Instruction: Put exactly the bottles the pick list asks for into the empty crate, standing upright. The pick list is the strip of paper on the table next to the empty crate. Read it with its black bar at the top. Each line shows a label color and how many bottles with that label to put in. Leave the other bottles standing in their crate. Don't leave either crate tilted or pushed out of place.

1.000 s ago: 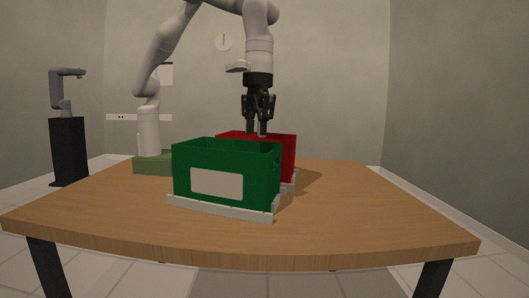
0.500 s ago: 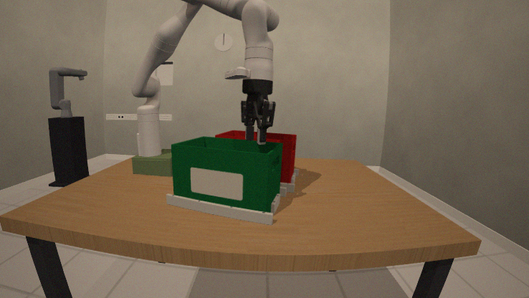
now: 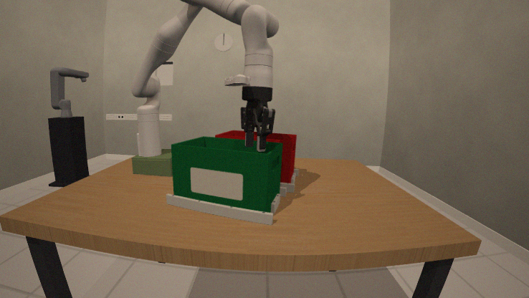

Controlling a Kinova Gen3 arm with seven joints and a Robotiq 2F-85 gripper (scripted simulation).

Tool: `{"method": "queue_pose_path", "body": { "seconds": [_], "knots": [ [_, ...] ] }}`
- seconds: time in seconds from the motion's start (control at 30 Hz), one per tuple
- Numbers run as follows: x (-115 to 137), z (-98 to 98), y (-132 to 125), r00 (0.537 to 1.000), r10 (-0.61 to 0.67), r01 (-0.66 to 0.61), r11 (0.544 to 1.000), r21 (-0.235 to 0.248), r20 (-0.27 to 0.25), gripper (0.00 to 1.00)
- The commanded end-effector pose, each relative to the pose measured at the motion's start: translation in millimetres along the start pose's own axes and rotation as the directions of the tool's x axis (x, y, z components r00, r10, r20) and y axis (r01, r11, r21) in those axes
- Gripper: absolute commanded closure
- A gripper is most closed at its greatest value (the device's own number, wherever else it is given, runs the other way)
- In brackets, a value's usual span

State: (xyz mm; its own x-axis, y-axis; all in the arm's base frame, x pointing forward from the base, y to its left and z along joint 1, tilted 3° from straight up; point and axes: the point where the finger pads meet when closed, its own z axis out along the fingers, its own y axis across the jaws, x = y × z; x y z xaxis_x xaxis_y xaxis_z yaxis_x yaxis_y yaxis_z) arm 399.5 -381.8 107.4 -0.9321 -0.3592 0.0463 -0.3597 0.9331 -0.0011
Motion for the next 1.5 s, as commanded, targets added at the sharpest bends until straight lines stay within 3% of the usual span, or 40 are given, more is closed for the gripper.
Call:
{"method": "queue_pose_path", "body": {
  "seconds": [0.0, 0.83, 1.27, 1.3, 1.47],
  "knots": [
    [-0.3, 2.5, -0.5, 1.0, 0.0, 0.0, 1.0, 0.002, 0.001, 0.33],
    [-0.3, 33.2, -0.6, 1.0, 0.0, 0.0, 1.0, 0.002, 0.001, 0.33],
    [-0.3, 35.2, -0.5, 1.0, 0.0, 0.0, 1.0, 0.002, 0.001, 0.33],
    [-0.2, 31.4, -0.5, 1.0, 0.0, 0.0, 1.0, 0.002, 0.001, 0.52],
    [-0.3, 31.4, -0.5, 1.0, 0.0, 0.0, 1.0, 0.002, 0.001, 0.52]
  ]
}}
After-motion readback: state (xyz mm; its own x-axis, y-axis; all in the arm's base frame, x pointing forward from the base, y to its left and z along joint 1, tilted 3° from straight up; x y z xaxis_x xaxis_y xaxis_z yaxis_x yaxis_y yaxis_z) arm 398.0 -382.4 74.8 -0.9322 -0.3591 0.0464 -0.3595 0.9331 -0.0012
